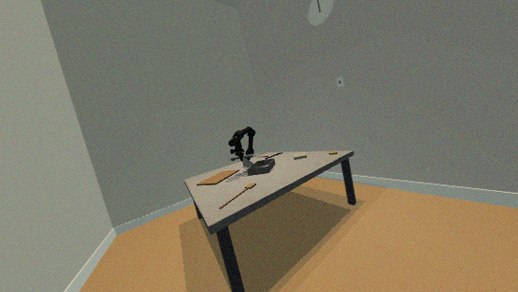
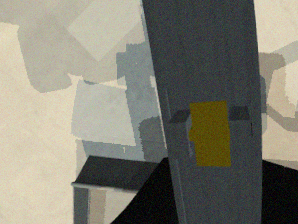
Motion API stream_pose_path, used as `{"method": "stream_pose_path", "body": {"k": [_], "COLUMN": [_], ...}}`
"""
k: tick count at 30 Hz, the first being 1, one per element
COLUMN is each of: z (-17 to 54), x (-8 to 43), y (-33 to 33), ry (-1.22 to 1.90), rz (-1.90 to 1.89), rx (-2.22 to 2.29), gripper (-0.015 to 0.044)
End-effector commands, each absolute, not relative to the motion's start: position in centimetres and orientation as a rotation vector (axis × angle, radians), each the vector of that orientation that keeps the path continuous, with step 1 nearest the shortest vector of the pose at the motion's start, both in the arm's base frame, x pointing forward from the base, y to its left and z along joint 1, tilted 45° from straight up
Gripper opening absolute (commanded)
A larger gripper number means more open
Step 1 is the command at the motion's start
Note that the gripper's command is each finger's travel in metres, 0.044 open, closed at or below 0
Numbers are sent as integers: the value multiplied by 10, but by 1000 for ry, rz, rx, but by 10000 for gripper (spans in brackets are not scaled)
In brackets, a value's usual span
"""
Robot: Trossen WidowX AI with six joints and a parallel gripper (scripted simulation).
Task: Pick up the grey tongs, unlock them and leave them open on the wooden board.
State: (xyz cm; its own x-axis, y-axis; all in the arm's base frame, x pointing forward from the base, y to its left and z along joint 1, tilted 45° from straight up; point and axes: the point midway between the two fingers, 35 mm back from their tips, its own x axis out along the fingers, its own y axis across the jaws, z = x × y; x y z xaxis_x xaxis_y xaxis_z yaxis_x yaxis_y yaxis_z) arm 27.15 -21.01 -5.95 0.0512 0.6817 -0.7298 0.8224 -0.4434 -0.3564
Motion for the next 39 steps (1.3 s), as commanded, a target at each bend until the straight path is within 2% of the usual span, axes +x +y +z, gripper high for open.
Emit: {"method": "stream_pose_path", "body": {"k": [1, 9, 21, 39], "z": [-73, -97, -105, -149], "x": [260, 236, 223, 135], "y": [-229, -256, -268, -319], "ry": [1592, 1644, 1655, 1693], "rz": [-1239, -1043, -971, -569], "rx": [2098, 1989, 1940, 1633], "gripper": [-150, -150, -150, -150]}}
